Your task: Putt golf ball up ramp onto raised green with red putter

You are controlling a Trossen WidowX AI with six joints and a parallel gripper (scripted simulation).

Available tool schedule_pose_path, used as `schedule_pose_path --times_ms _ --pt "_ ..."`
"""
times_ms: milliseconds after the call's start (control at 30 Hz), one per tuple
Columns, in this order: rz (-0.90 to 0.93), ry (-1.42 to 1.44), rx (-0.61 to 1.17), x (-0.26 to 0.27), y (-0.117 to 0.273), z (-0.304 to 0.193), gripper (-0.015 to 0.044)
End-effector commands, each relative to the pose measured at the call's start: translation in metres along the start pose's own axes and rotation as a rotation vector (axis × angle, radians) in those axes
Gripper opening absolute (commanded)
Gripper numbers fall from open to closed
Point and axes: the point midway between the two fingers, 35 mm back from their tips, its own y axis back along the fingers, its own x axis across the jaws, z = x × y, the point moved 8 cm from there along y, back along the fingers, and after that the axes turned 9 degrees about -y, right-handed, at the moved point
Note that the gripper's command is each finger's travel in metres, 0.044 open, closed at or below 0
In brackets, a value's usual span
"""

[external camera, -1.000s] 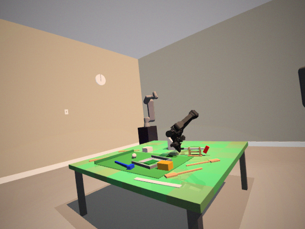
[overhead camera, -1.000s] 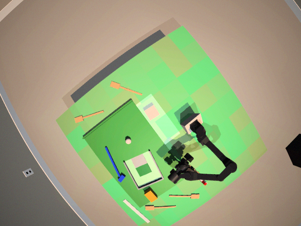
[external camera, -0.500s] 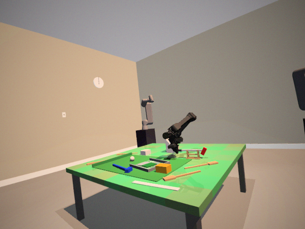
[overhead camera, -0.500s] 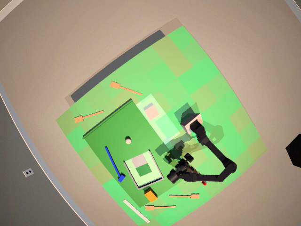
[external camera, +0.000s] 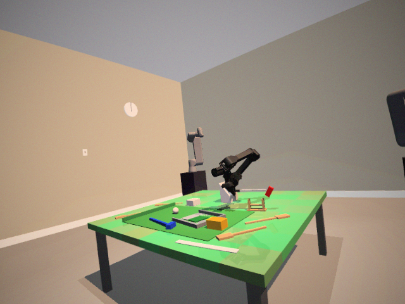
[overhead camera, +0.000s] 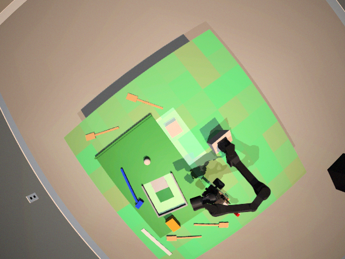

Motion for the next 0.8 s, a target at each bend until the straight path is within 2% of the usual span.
schedule_pose_path --times_ms 0,233,767 --pt "-0.003 0.007 -0.012 0.001 0.018 0.007 0.0" --pt "-0.005 -0.022 -0.008 0.001 0.023 0.004 0.0" --pt "-0.089 -0.558 0.09 -0.029 0.065 -0.079 0.0"
